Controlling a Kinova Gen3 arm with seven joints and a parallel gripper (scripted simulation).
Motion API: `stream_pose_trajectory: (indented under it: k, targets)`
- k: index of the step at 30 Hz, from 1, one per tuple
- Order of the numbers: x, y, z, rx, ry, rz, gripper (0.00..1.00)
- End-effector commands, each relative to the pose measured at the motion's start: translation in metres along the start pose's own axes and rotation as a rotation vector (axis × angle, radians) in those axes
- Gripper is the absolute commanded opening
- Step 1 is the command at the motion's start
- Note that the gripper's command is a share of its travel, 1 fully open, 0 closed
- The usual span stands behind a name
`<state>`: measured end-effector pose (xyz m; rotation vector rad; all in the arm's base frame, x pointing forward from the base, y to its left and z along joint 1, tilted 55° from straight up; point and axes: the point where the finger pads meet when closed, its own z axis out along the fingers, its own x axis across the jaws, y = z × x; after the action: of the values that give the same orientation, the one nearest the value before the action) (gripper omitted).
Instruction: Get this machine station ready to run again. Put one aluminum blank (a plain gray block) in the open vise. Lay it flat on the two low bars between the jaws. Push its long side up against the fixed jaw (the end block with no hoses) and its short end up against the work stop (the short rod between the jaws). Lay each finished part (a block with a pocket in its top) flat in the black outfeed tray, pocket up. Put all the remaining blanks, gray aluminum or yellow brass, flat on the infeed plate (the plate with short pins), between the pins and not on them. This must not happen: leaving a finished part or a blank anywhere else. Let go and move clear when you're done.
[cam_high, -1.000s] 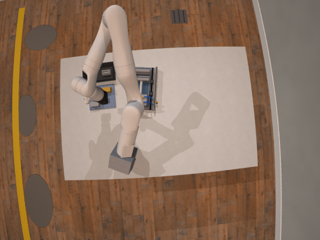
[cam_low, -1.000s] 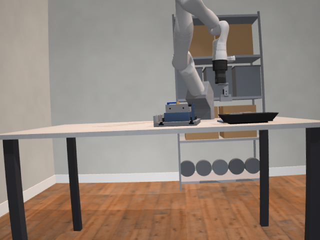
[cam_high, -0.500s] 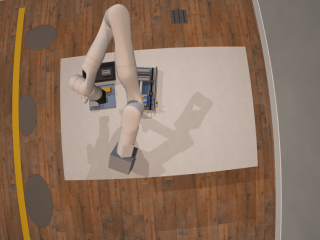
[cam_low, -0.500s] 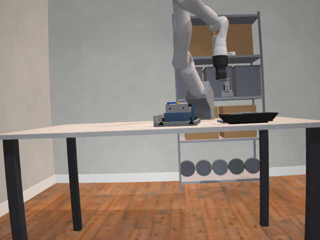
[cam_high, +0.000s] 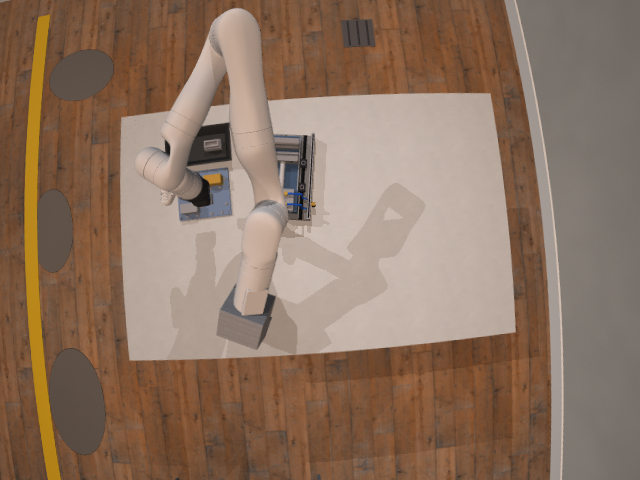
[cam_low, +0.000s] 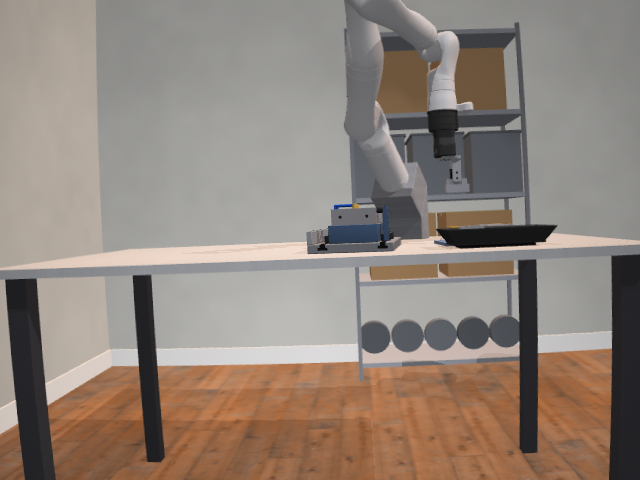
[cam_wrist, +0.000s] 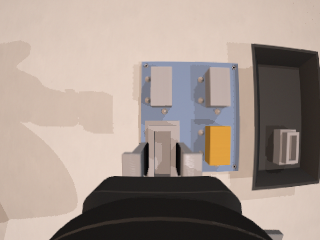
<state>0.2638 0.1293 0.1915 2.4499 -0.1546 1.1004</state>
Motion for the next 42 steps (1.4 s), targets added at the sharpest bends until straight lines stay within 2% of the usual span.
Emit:
stream_pose_trajectory:
  k: [1,15,19,30,32,42]
  targets:
    - [0.002,-0.003,-0.001,0.003,-0.004,0.003,0.0]
    - [0.02,-0.031,-0.008,0.018,-0.022,-0.006,0.0]
    - [0.031,-0.043,-0.011,0.024,-0.027,-0.008,0.0]
    - [0.077,-0.073,-0.014,0.035,-0.031,-0.01,0.0]
    - [0.077,-0.073,-0.014,0.035,-0.031,-0.01,0.0]
    - [0.131,-0.09,-0.011,0.031,-0.021,-0.006,0.0]
